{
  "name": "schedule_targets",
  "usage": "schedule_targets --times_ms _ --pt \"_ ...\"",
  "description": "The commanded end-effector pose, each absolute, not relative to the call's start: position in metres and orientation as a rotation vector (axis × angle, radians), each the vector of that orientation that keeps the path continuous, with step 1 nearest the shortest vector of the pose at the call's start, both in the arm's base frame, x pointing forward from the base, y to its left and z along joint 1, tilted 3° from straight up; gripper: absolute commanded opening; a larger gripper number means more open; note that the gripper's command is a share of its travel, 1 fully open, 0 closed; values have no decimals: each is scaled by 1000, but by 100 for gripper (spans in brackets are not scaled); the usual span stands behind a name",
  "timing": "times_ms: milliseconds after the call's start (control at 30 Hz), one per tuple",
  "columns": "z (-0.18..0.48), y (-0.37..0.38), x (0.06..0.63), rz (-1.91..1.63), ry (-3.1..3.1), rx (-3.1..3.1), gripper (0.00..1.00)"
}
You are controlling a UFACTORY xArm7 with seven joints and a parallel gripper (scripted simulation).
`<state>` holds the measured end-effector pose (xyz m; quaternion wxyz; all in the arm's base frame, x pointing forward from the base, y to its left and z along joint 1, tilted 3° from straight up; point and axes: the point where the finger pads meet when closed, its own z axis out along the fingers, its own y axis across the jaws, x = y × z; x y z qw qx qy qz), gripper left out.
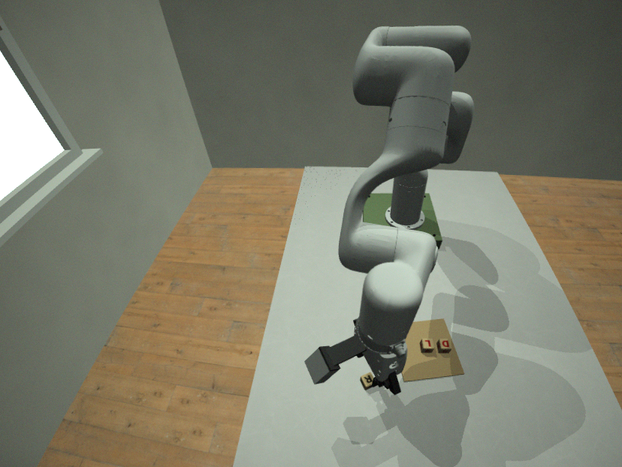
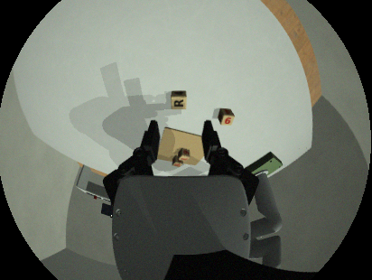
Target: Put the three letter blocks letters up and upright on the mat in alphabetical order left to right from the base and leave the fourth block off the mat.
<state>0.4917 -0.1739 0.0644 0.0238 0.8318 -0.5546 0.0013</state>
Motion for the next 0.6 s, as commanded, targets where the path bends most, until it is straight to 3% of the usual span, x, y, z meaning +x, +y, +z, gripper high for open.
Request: schedule_targets --times_ms 0,567 --pt "66 -174 493 11 -1717 2575 63" --pt "64 -174 493 11 -1717 2576 63"
